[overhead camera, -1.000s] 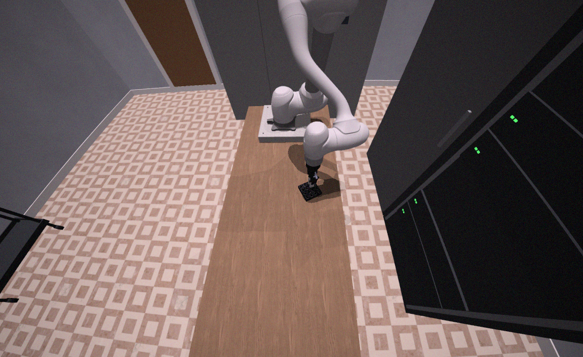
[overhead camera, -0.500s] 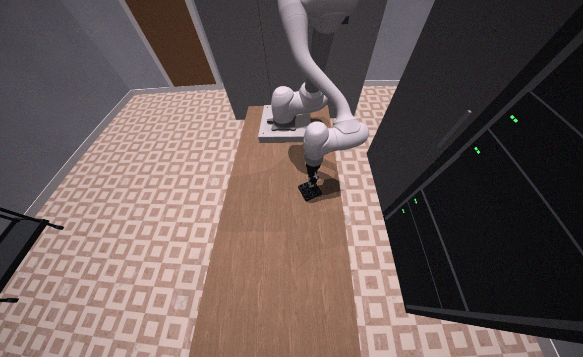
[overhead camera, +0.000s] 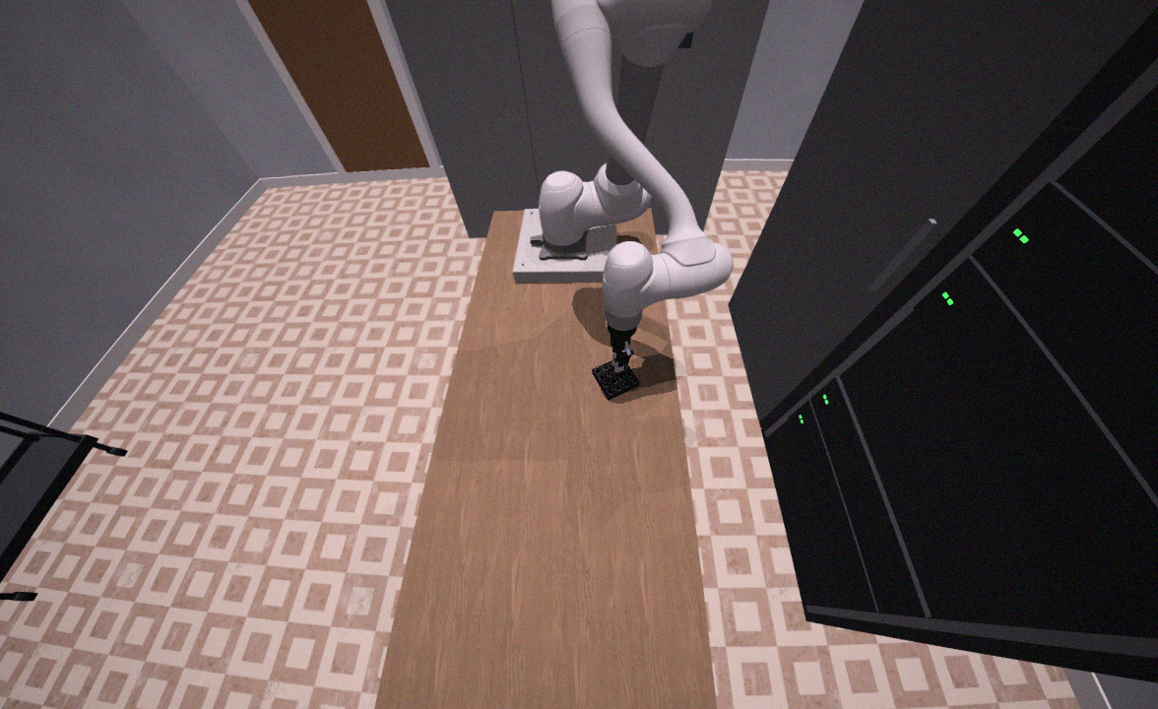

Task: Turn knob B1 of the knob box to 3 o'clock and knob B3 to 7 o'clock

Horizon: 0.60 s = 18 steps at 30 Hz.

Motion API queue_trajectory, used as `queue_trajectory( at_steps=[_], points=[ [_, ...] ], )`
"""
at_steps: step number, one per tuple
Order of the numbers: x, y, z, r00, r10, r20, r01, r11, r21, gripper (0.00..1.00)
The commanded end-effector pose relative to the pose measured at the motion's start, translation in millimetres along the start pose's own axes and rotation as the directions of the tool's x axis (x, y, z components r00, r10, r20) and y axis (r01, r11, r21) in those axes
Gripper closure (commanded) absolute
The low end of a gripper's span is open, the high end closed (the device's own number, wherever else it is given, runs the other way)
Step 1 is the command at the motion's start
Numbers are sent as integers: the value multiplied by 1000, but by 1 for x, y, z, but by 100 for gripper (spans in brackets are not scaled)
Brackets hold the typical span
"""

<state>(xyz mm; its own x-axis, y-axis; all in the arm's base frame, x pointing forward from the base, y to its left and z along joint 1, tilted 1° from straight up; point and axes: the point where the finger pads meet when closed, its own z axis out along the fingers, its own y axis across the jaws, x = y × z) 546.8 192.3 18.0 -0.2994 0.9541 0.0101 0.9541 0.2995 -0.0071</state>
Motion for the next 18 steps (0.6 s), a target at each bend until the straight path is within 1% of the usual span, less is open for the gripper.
queue_trajectory(
  at_steps=[1,18],
  points=[
    [0,0,0,1000,0,0,0,1000,0,88],
    [0,0,6,1000,0,0,0,1000,0,88]
  ],
)
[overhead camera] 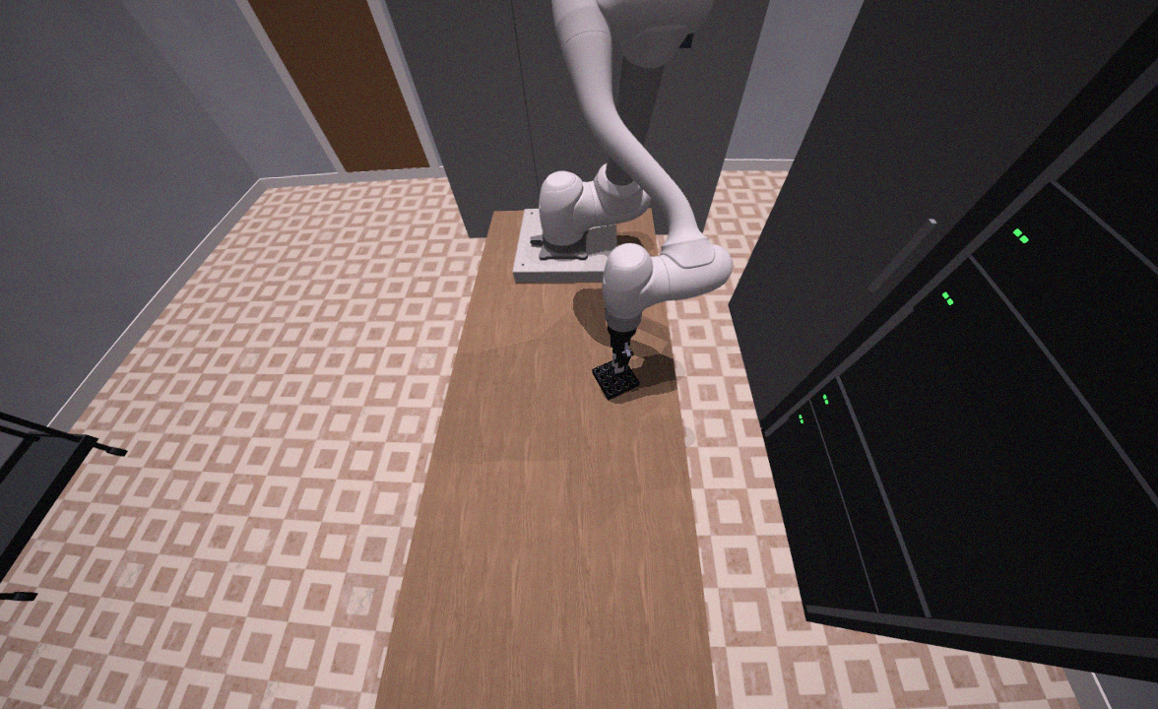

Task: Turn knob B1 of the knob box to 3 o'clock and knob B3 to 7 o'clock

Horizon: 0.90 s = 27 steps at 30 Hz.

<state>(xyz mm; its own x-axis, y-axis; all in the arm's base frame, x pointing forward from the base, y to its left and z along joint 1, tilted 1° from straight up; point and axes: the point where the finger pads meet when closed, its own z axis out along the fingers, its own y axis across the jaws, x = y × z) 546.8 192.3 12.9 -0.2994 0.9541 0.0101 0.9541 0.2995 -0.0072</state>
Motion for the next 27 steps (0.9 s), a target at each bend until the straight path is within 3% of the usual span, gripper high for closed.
queue_trajectory(
  at_steps=[1,27],
  points=[
    [0,0,2,1000,0,0,0,1000,0,88],
    [0,0,9,1000,0,0,0,1000,0,88]
  ],
)
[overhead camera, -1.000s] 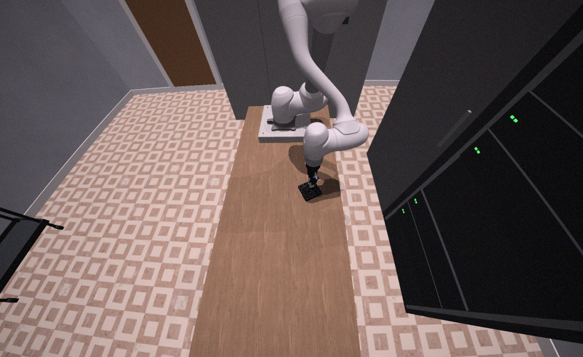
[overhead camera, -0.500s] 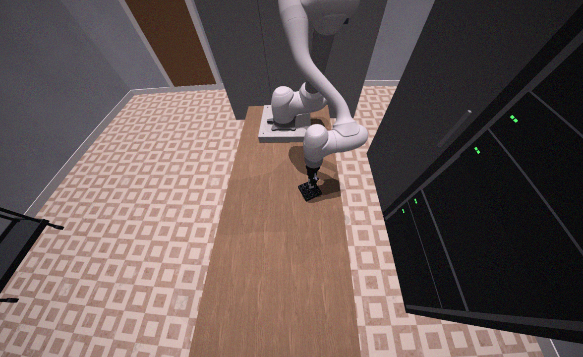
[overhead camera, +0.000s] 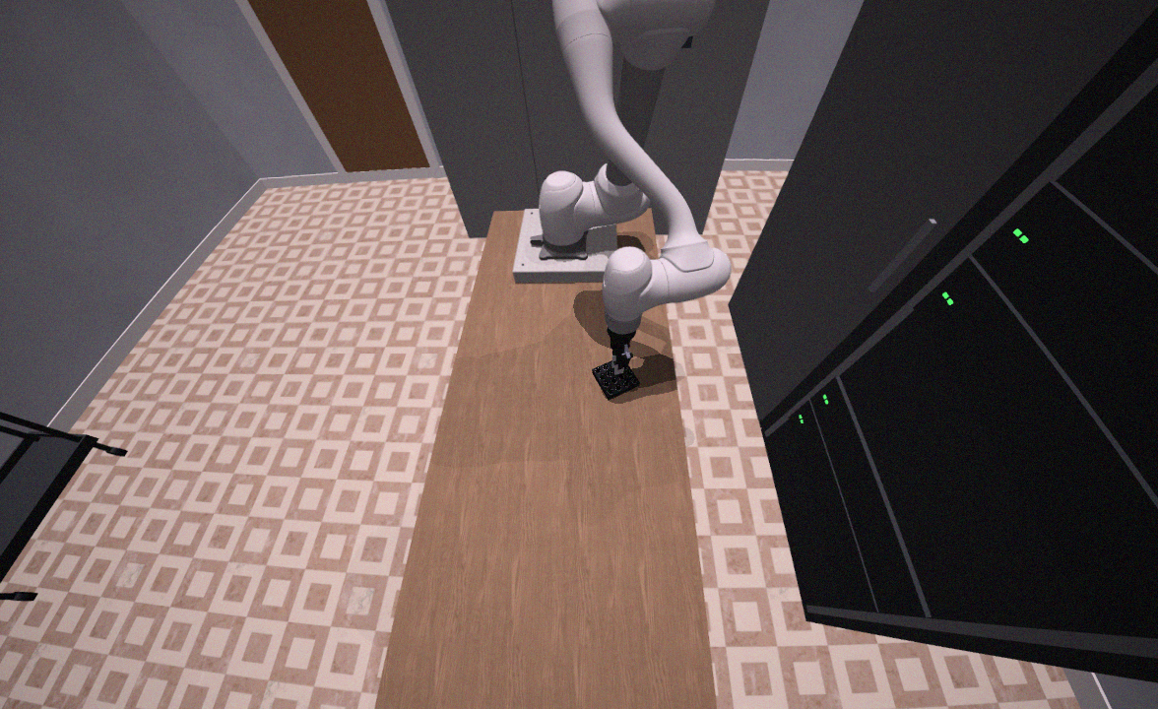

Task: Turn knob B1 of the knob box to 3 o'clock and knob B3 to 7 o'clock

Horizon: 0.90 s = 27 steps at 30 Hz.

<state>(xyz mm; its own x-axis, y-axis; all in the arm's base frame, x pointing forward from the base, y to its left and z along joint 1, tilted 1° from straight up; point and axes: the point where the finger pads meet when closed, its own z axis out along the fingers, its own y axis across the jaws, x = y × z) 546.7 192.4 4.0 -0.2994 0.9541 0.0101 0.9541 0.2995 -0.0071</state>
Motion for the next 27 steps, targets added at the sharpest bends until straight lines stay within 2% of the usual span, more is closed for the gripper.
queue_trajectory(
  at_steps=[1,25,26,27],
  points=[
    [0,0,0,1000,0,0,0,1000,0,88],
    [0,0,0,1000,0,0,0,1000,0,88],
    [0,0,0,1000,0,0,0,1000,0,95],
    [0,0,0,1000,0,0,0,1000,0,95]
  ],
)
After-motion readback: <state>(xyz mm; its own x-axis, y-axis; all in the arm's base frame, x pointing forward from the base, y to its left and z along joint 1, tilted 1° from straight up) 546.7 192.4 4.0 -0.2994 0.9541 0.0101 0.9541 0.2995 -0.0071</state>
